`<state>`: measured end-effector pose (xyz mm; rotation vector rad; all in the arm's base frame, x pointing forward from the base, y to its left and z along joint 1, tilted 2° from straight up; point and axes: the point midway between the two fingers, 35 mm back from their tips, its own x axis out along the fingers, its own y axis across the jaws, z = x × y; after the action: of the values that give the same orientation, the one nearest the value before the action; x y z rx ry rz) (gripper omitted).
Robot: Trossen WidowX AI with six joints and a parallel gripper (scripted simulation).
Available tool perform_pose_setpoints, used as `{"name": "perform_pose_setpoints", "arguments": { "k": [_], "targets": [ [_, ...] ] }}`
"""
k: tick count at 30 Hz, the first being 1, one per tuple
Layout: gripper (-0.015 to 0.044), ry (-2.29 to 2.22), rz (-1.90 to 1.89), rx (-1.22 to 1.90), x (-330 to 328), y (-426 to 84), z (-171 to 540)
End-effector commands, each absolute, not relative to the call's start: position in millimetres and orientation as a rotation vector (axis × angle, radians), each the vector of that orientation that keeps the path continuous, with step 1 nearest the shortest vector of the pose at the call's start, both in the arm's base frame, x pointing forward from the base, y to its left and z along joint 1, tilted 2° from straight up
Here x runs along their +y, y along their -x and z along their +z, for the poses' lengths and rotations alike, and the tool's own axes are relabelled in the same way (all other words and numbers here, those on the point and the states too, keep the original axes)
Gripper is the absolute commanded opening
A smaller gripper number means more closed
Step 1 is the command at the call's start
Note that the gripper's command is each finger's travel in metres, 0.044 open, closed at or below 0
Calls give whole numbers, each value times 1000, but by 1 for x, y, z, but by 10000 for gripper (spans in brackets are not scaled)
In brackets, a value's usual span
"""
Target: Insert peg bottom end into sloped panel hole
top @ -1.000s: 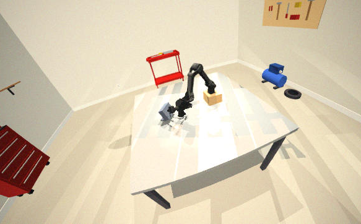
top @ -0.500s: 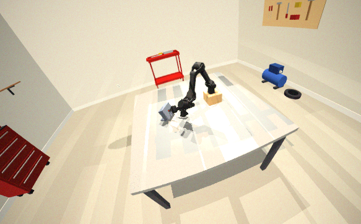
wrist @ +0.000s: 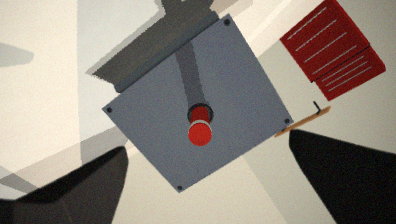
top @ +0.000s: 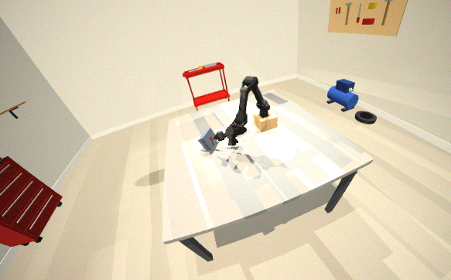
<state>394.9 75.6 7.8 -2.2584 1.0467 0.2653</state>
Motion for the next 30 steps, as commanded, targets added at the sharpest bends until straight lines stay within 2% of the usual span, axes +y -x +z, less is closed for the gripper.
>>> {"name": "perform_pose_setpoints", "arguments": {
  "k": [1, 30],
  "targets": [
    [440, 2256, 257, 1046, 81, -390, 12],
    [440, 2263, 250, 1038, 107, -362, 30]
  ]
}}
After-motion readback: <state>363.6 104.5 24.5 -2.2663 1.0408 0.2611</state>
